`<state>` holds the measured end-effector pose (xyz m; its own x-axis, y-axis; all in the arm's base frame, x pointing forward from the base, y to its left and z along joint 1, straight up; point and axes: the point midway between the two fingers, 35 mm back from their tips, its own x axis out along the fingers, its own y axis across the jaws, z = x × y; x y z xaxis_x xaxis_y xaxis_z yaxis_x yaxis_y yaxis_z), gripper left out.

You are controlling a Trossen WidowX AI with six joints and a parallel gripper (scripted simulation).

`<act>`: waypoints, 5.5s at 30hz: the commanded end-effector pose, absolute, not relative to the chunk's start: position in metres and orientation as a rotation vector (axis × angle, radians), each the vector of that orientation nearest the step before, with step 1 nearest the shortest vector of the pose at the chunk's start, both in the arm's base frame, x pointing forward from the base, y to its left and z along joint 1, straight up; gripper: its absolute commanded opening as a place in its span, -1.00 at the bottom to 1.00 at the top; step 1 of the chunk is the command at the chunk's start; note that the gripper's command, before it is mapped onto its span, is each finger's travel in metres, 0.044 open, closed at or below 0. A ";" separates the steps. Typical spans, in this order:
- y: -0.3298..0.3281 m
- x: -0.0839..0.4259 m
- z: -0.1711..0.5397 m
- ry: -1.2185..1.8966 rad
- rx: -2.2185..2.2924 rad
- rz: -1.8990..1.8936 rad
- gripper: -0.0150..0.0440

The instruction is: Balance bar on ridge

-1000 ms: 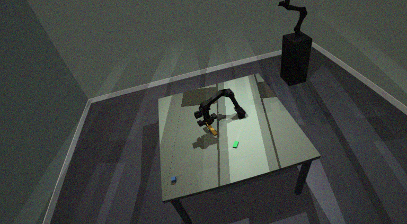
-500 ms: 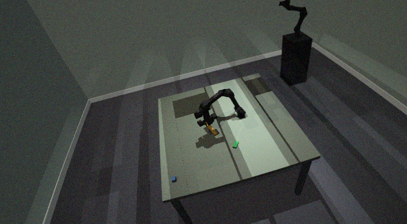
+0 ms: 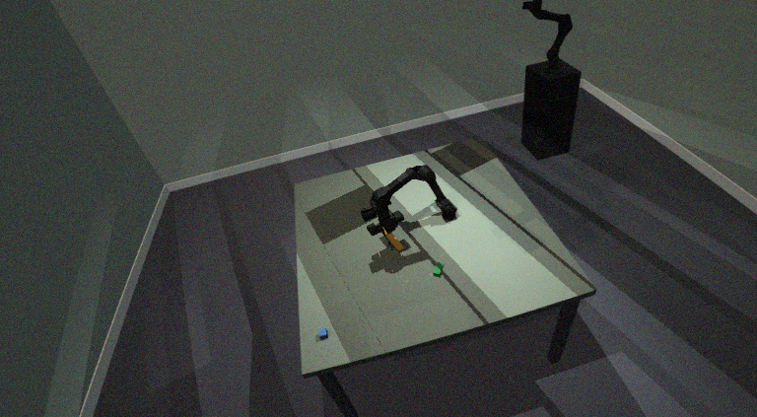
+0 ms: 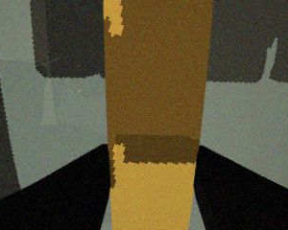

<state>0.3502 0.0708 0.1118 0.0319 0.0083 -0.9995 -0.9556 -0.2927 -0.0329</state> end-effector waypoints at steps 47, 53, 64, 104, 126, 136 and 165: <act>0.070 0.350 0.113 1.030 -1.437 1.400 -0.49; 0.070 0.350 0.113 1.030 -1.437 1.400 -0.49; 0.070 0.350 0.113 1.030 -1.437 1.400 -0.49; 0.071 0.350 0.114 1.028 -1.436 1.401 -0.49; 0.071 0.350 0.114 1.028 -1.436 1.401 -0.49; 0.071 0.350 0.114 1.028 -1.436 1.401 0.04; 0.071 0.350 0.114 1.028 -1.436 1.401 0.08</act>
<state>0.3504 0.0707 0.1135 0.0306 0.0080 -0.9995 -0.9558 -0.2924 -0.0316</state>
